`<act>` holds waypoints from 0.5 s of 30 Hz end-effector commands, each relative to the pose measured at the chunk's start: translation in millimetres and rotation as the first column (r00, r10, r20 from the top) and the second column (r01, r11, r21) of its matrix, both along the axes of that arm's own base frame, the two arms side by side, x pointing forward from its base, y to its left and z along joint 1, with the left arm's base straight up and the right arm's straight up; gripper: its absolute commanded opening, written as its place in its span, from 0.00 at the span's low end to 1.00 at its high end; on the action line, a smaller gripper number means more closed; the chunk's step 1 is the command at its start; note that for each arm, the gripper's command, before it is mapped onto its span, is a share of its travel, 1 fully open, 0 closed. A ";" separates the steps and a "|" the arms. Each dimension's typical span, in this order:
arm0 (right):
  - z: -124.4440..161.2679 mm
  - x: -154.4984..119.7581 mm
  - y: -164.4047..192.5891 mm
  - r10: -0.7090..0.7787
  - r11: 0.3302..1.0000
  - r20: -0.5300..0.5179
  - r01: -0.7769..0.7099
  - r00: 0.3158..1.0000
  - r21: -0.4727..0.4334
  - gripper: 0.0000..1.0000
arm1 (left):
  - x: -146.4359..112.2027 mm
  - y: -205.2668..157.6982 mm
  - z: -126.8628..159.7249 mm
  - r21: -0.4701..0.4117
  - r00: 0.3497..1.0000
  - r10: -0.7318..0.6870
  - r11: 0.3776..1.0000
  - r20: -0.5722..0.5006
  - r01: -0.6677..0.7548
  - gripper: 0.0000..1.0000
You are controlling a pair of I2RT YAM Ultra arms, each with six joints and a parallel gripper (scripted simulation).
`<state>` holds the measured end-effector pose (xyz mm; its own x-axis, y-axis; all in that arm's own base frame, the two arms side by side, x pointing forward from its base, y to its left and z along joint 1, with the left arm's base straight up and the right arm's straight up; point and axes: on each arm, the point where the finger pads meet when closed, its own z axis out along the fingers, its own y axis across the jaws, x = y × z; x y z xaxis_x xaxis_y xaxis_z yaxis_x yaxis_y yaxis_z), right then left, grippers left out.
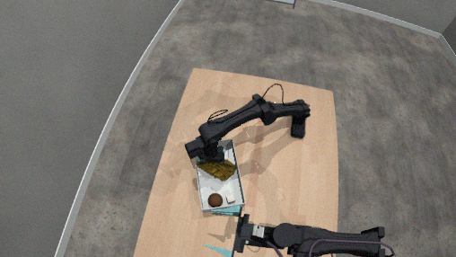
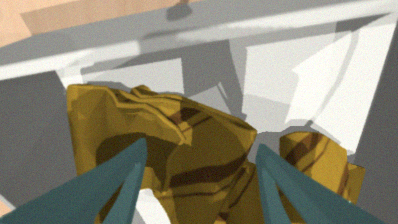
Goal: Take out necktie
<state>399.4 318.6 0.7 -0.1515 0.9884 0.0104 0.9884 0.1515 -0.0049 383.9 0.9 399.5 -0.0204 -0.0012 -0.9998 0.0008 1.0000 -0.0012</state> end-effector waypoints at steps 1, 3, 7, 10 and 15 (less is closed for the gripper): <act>-0.8 -0.1 -4.4 -0.048 0.999 0.006 0.048 0.999 -0.010 0.74 | 0.0 0.0 0.0 0.000 1.000 0.000 1.000 0.000 0.000 1.00; -2.1 -0.1 -4.4 -0.048 0.999 0.006 0.048 0.999 -0.010 0.74 | 0.0 0.0 0.0 0.000 1.000 0.000 1.000 0.000 0.000 1.00; -3.9 -0.1 -4.4 -0.048 0.999 0.006 0.048 0.999 -0.010 0.74 | 0.0 0.0 0.0 0.000 1.000 0.000 1.000 0.000 0.000 1.00; -4.2 -0.1 -4.4 -0.048 0.999 0.006 0.048 0.999 -0.010 0.74 | 0.0 0.0 0.0 0.000 1.000 0.000 1.000 0.000 0.000 1.00; -4.2 -0.1 -4.4 -0.048 0.999 0.006 0.048 0.999 -0.010 0.74 | 0.0 0.0 0.0 0.000 1.000 0.000 1.000 0.000 0.000 1.00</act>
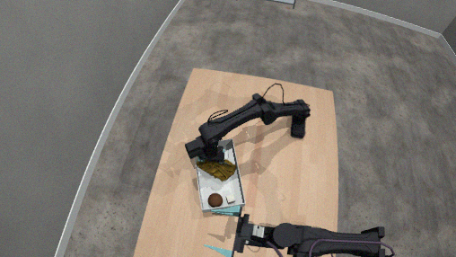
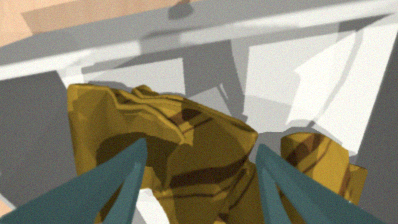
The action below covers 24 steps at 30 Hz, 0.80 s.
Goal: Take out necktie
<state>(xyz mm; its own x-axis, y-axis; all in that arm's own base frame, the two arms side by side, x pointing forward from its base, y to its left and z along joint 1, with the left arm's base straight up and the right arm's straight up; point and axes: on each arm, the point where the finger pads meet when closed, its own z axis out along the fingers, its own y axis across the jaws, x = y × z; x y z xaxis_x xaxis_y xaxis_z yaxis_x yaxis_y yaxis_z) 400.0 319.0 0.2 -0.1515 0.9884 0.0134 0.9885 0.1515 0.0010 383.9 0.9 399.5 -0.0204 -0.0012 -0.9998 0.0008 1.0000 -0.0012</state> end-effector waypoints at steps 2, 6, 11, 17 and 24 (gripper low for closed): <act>-3.7 -0.7 -4.7 -0.048 0.999 0.001 0.048 0.999 -0.013 0.74 | 0.0 0.0 0.0 0.000 1.000 0.000 1.000 0.000 0.000 1.00; -3.7 -0.7 -4.7 -0.048 0.999 0.001 0.048 0.999 -0.013 0.73 | 0.0 0.0 0.0 0.000 1.000 0.000 1.000 0.000 0.000 1.00; -3.7 -0.7 -4.7 -0.048 0.999 0.001 0.048 0.999 -0.013 0.65 | 0.0 0.0 0.0 0.000 1.000 0.000 1.000 0.000 0.000 1.00; -3.7 -0.7 -4.7 -0.048 0.999 0.001 0.048 0.999 -0.013 0.59 | 0.0 0.0 0.0 0.000 1.000 0.000 1.000 0.000 0.000 1.00; -3.7 -0.7 -4.7 -0.048 0.999 0.001 0.048 0.999 -0.013 0.48 | 0.0 0.0 0.0 0.000 1.000 0.000 1.000 0.000 0.000 1.00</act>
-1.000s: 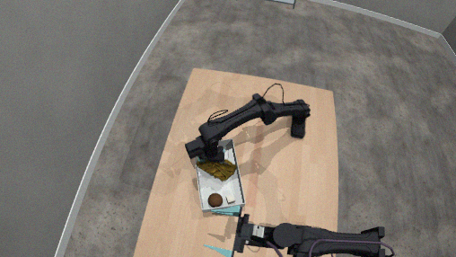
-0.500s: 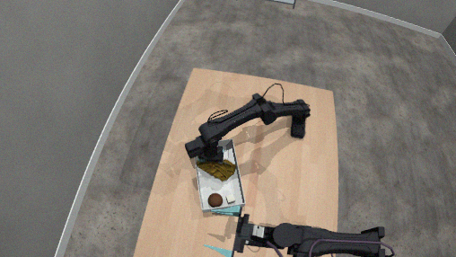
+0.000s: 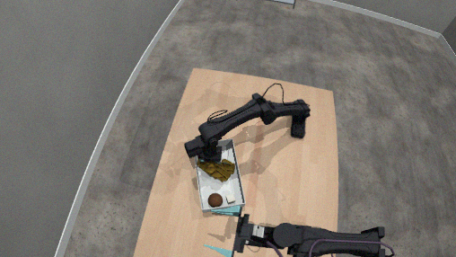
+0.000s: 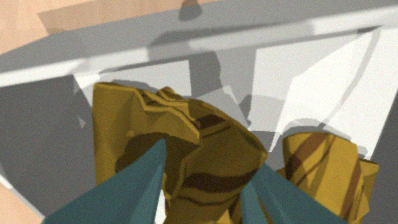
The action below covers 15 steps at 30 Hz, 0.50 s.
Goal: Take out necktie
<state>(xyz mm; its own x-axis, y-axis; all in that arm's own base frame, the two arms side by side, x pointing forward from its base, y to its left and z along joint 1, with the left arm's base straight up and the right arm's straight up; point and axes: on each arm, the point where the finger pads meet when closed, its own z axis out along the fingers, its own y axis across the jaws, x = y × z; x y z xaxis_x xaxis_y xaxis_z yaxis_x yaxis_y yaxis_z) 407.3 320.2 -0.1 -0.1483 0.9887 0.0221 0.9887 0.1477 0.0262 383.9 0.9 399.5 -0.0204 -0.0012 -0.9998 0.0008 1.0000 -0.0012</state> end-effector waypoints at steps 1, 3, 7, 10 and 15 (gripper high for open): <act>-3.4 -8.0 -5.9 -0.045 0.999 -0.023 0.044 0.999 -0.026 0.46 | 0.0 0.0 0.0 0.000 1.000 0.000 1.000 0.000 0.000 1.00; -3.4 -8.0 -5.9 -0.045 0.999 -0.023 0.044 0.999 -0.026 0.43 | 0.0 0.0 0.0 0.000 1.000 0.000 1.000 0.000 0.000 1.00; -3.4 -8.0 -5.9 -0.045 0.999 -0.023 0.044 0.999 -0.026 0.40 | 0.0 0.0 0.0 0.000 1.000 0.000 1.000 0.000 0.000 1.00; -3.4 -8.0 -5.9 -0.045 0.999 -0.023 0.044 0.999 -0.026 0.35 | 0.0 0.0 0.0 0.000 1.000 0.000 1.000 0.000 0.000 1.00; -3.4 -8.0 -5.9 -0.045 0.999 -0.023 0.044 0.999 -0.026 0.28 | 0.0 0.0 0.0 0.000 1.000 0.000 1.000 0.000 0.000 1.00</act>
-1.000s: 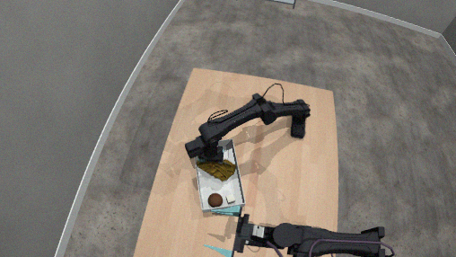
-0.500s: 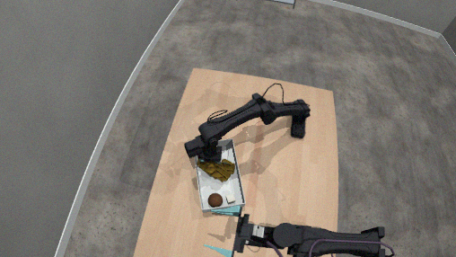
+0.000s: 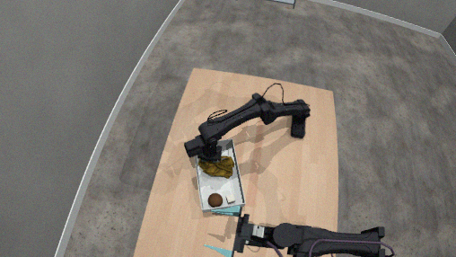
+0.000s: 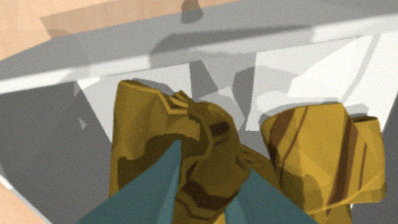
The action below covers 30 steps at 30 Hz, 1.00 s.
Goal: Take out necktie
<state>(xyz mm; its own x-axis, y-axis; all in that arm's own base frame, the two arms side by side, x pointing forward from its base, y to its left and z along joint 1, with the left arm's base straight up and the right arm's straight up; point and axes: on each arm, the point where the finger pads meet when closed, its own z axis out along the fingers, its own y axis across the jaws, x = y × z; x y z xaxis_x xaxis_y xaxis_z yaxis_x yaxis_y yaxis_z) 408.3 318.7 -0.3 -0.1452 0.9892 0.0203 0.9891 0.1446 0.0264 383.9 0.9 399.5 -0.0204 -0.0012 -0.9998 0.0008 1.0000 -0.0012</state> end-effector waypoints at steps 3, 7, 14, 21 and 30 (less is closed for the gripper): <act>-3.2 -9.0 -4.4 -0.042 0.999 -0.023 0.041 0.999 -0.024 0.23 | 0.0 0.0 0.0 0.000 1.000 0.000 1.000 0.000 0.000 1.00; -3.2 -9.0 -4.4 -0.042 0.999 -0.023 0.041 0.999 -0.024 0.17 | 0.0 0.0 0.0 0.000 1.000 0.000 1.000 0.000 0.000 1.00; -3.2 -9.0 -4.4 -0.042 0.999 -0.023 0.041 0.999 -0.024 0.09 | 0.0 0.0 0.0 0.000 1.000 0.000 1.000 0.000 0.000 1.00; -3.2 -9.0 -4.4 -0.042 0.999 -0.023 0.041 0.999 -0.024 0.04 | 0.0 0.0 0.0 0.000 1.000 0.000 1.000 0.000 0.000 1.00; 3.5 -9.0 -4.4 -0.042 0.999 -0.023 0.041 0.999 -0.024 0.04 | 0.0 0.0 0.0 0.000 1.000 0.000 1.000 0.000 0.000 1.00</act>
<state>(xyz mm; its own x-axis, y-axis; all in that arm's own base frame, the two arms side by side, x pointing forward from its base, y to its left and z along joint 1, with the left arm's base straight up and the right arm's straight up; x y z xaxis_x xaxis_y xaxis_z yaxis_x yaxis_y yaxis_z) 409.9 318.0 3.2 -0.1391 0.9901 0.0199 0.9898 0.1384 0.0347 383.9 0.9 399.5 -0.0204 -0.0012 -0.9998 0.0008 1.0000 -0.0012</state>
